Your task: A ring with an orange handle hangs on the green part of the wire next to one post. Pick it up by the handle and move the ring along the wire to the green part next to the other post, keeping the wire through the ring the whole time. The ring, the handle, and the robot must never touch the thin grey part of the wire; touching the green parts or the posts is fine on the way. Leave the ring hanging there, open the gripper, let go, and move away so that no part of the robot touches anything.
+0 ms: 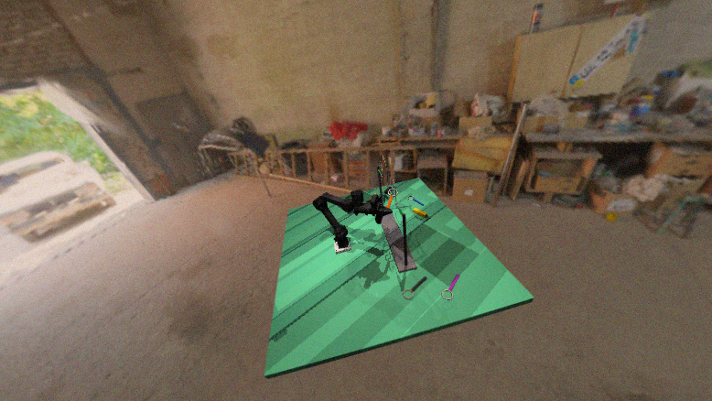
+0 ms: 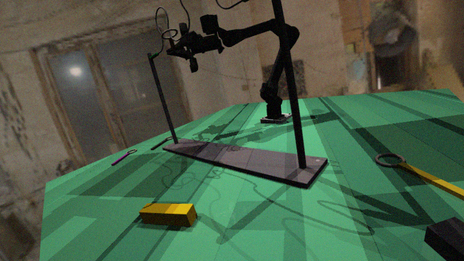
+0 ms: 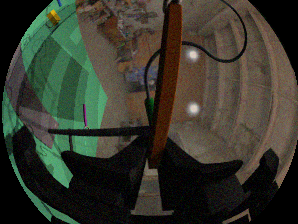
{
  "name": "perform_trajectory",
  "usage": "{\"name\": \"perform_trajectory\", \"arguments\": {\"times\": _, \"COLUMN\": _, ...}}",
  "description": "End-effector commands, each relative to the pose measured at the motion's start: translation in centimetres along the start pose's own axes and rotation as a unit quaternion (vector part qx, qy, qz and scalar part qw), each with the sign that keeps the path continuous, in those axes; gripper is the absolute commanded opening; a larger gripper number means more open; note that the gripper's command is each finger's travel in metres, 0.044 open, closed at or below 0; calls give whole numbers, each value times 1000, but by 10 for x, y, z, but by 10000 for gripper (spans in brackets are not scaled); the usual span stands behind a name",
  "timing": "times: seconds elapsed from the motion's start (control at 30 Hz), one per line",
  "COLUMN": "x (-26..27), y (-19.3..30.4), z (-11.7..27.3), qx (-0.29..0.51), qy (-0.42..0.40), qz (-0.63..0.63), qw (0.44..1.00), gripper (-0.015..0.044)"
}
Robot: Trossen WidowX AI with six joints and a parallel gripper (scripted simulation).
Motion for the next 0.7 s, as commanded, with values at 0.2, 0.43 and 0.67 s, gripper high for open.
{"name": "perform_trajectory", "arguments": {"times": 0.2, "x": 29, "y": -10, "z": 8, "qx": 6, "qy": -63, "qz": -109, "qw": 992, "gripper": -150}}
{"name": "perform_trajectory", "arguments": {"times": 0.43, "x": 46, "y": -20, "z": 15, "qx": 9, "qy": -107, "qz": -184, "qw": 977, "gripper": -150}}
{"name": "perform_trajectory", "arguments": {"times": 0.67, "x": 61, "y": -33, "z": 23, "qx": 12, "qy": -150, "qz": -257, "qw": 955, "gripper": -150}}
Point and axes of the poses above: the point midway between the two fingers, 35 mm back from their tips, its own z axis back along the fingers, its own x axis across the jaws, y = z × x, the point moved 7 cm from there along z, back along the fingers, and after that the axes turned 9 degrees about z, right-handed, at the moved point
